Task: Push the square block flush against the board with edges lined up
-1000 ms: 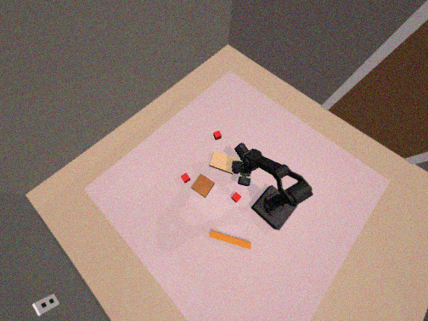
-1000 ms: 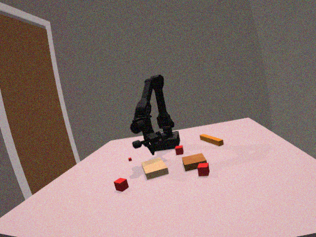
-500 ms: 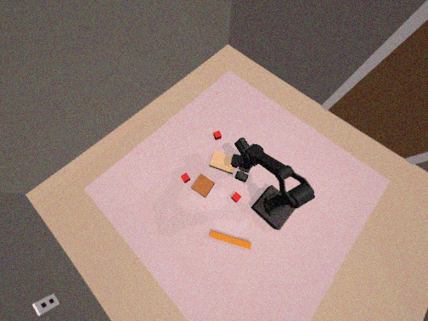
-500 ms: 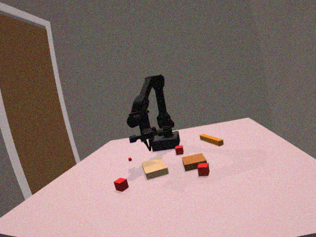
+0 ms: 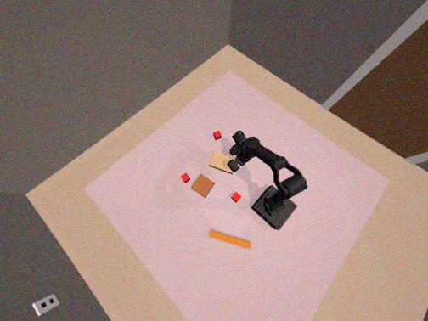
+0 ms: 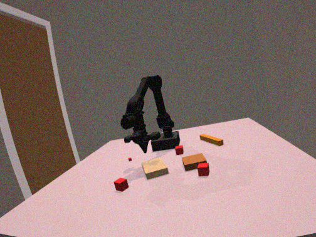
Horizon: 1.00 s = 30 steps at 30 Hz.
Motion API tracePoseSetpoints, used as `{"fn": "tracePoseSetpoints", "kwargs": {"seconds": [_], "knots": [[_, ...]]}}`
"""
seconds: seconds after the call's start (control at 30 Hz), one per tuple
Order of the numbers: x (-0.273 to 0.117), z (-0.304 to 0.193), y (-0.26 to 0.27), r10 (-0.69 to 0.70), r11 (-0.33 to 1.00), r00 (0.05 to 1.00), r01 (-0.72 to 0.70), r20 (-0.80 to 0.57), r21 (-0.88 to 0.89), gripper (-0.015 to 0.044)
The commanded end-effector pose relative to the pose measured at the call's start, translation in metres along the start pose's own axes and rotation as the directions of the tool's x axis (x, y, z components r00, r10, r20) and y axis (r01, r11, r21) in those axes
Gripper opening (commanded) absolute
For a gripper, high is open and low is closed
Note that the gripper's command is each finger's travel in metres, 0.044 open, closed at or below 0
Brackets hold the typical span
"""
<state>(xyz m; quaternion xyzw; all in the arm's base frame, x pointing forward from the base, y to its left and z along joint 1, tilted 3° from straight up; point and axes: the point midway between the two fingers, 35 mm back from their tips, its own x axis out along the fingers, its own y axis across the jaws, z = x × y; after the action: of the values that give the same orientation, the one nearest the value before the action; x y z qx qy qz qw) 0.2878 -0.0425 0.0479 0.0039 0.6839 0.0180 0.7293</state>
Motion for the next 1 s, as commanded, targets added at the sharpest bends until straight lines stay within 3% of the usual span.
{"fn": "tracePoseSetpoints", "kwargs": {"seconds": [0.0, 0.33, 0.67, 0.8, 0.97], "knots": [[0.001, 0.011, -0.004, 0.005, 0.988, 1.000, -0.004, -0.004, 0.156, 0.0000], [0.001, 0.035, -0.014, 0.003, 0.879, 1.000, -0.002, -0.001, 0.476, 0.0000], [0.004, 0.058, -0.025, 0.002, 0.671, 1.000, -0.002, 0.001, 0.742, 0.0000], [0.005, 0.067, -0.029, 0.001, 0.564, 1.000, -0.002, 0.002, 0.826, 0.0000], [0.005, 0.067, -0.029, 0.001, 0.564, 1.000, -0.002, 0.002, 0.826, 0.0000]]}}
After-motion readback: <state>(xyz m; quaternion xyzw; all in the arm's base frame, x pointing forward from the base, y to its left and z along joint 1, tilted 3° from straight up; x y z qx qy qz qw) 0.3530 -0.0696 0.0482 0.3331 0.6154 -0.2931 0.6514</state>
